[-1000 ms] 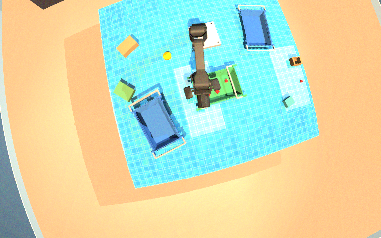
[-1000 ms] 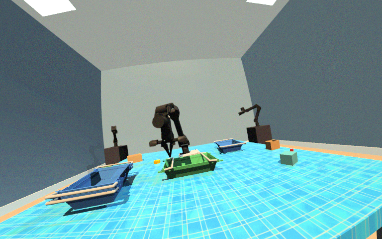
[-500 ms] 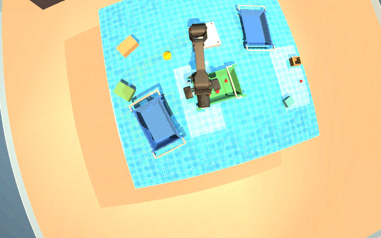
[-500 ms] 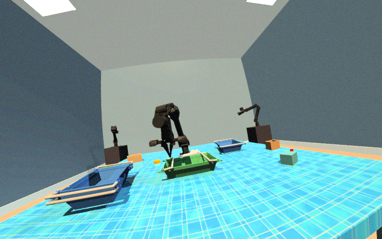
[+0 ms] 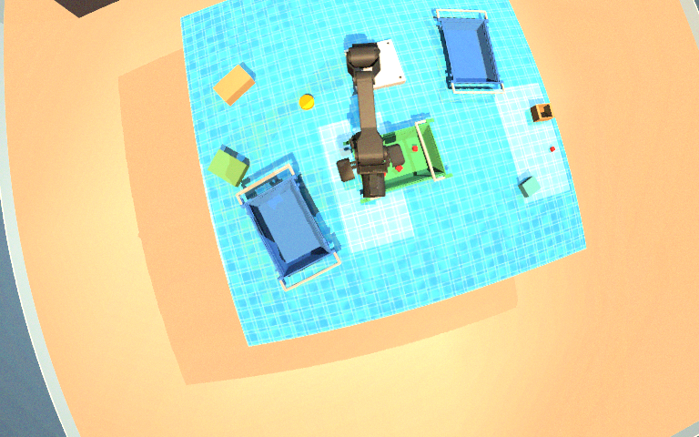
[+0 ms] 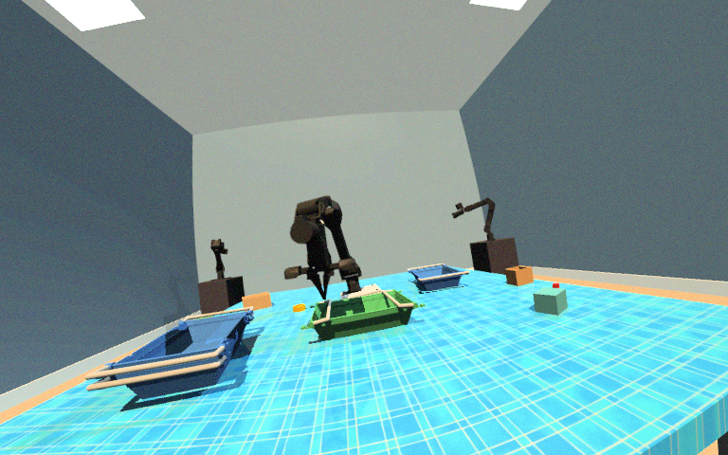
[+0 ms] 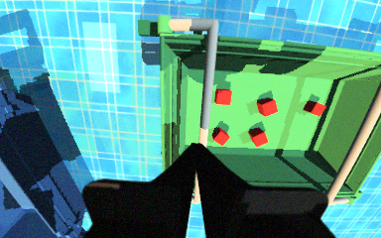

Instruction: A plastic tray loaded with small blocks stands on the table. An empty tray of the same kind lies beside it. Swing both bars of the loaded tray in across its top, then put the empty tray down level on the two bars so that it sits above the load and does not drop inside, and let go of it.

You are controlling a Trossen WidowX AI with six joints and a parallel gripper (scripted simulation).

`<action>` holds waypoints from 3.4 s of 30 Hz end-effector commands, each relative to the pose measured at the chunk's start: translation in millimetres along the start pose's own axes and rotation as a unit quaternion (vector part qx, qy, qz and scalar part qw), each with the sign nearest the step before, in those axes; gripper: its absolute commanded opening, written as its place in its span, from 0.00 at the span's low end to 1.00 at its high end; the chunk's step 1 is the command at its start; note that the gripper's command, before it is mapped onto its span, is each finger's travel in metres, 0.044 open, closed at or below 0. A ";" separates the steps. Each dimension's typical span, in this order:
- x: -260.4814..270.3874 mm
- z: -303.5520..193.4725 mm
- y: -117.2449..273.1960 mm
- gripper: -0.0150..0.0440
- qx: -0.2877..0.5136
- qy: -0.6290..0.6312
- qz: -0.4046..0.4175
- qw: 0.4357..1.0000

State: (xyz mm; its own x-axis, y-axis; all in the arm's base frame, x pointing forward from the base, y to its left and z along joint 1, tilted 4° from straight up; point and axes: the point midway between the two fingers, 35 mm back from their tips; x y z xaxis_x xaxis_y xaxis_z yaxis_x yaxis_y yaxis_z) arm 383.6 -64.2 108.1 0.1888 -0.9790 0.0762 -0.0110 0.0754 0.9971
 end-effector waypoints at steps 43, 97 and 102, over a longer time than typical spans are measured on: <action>-176.9 0.5 54.4 1.00 0.014 0.403 -0.009 0.915; -423.8 296.6 -72.0 1.00 0.013 0.995 -0.012 0.100; -423.8 296.6 -72.0 0.90 0.013 0.995 -0.012 0.100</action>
State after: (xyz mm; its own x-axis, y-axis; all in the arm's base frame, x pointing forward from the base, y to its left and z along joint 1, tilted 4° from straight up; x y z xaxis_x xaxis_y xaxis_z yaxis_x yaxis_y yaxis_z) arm 13.2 289.5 5.9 0.0171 0.9985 -0.0522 0.0151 0.0520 0.9985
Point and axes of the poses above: the point midway between the two fingers, 35 mm back from their tips, its own y axis back along the fingers, its own x axis across the jaws, z = x × y, and after that the axes turned 5 degrees about y, right-handed
